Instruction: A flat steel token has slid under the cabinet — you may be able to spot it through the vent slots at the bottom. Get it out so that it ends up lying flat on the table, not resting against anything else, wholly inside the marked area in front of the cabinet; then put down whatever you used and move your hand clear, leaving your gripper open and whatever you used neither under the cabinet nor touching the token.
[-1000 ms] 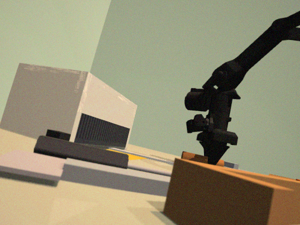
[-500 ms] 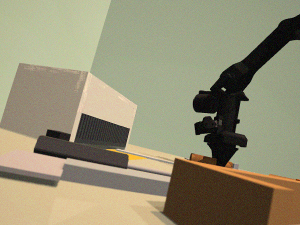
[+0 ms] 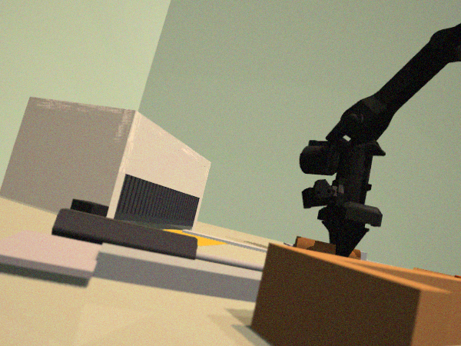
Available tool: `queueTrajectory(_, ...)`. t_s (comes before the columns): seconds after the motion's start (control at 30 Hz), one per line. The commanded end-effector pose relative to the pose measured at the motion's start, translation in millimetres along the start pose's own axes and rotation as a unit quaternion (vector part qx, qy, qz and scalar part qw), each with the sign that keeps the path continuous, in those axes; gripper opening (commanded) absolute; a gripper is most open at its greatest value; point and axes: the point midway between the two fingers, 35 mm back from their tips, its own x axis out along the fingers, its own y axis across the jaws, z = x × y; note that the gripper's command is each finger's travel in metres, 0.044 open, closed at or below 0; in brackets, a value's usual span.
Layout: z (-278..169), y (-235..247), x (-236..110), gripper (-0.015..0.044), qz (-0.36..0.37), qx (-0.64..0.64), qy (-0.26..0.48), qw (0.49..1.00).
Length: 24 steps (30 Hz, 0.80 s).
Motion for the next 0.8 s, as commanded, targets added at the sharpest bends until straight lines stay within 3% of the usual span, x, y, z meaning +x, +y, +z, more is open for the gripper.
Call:
queueTrajectory(0.0, -0.4, -0.9, -0.7, 0.0, -0.002, 0.02, 0.001, 1.0)
queueTrajectory(0.77, -1.3, -1.3, -1.9, 0.0, -0.002, 0.112, 0.001, 0.994)
